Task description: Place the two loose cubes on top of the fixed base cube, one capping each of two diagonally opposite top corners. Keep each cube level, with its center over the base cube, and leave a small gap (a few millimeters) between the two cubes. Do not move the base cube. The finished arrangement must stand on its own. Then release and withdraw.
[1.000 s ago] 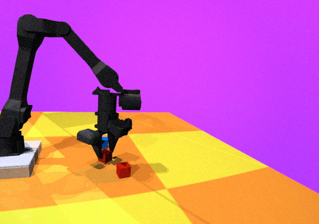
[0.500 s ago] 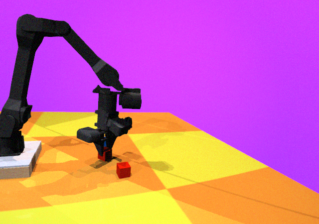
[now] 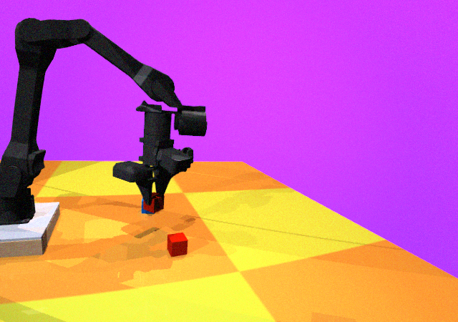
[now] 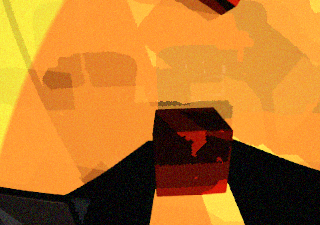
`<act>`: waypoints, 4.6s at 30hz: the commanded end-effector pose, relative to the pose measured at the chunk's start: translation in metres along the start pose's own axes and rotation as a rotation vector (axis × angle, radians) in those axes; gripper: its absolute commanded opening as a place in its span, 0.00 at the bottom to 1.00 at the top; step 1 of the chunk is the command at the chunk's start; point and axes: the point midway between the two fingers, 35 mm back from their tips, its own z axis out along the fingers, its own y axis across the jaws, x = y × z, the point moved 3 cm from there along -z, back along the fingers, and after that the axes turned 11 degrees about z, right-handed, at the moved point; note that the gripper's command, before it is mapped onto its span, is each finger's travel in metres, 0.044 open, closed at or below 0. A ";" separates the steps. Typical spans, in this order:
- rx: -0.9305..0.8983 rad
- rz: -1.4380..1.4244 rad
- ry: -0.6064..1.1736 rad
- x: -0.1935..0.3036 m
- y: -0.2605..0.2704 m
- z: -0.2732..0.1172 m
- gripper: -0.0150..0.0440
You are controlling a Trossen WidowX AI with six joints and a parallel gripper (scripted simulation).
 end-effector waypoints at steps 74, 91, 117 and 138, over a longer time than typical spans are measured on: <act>-0.007 0.113 0.009 0.081 0.056 0.012 0.43; -0.007 0.111 0.009 0.081 0.055 0.016 0.43; -0.006 0.110 0.005 0.081 0.055 -0.004 0.60; -0.006 0.383 -0.002 -0.027 0.032 -0.037 0.70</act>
